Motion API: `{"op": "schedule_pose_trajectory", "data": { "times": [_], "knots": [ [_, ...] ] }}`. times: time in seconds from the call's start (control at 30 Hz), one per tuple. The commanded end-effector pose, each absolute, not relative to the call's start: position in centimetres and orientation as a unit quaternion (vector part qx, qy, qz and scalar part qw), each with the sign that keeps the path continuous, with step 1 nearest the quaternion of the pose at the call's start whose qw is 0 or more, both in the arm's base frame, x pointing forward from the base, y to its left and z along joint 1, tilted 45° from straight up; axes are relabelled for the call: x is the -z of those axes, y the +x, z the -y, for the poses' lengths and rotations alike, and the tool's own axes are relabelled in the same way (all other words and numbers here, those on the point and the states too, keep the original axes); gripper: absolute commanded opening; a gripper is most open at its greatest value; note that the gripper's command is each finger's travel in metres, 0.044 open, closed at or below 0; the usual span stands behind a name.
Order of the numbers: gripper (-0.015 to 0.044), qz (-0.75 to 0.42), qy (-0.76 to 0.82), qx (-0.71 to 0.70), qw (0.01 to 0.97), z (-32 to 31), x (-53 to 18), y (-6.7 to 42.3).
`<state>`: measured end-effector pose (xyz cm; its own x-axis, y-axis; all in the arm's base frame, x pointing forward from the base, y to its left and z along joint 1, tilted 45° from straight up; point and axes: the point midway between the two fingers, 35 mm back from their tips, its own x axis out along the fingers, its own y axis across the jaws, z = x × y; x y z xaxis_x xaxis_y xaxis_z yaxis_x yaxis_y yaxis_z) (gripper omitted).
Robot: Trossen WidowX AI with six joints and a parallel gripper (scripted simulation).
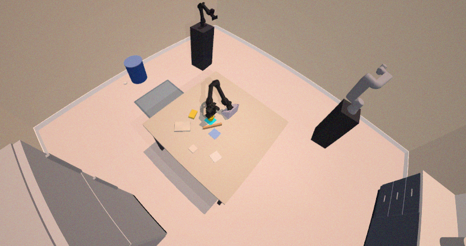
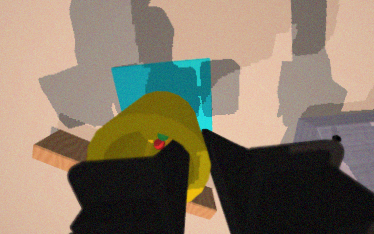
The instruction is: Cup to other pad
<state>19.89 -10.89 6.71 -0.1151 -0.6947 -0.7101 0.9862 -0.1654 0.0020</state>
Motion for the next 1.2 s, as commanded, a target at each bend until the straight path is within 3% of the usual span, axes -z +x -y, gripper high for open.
{"op": "schedule_pose_trajectory", "data": {
  "times": [0.0,1.03,1.17],
  "knots": [
    [0.0000,-0.247,0.292,0.704,0.598,11.2,-6.5,19.8],
    [0.0000,-0.247,0.293,0.705,0.597,12.6,-5.3,19.4],
    [0.0105,-0.247,0.293,0.705,0.597,12.6,-5.3,19.4]
  ]
}}
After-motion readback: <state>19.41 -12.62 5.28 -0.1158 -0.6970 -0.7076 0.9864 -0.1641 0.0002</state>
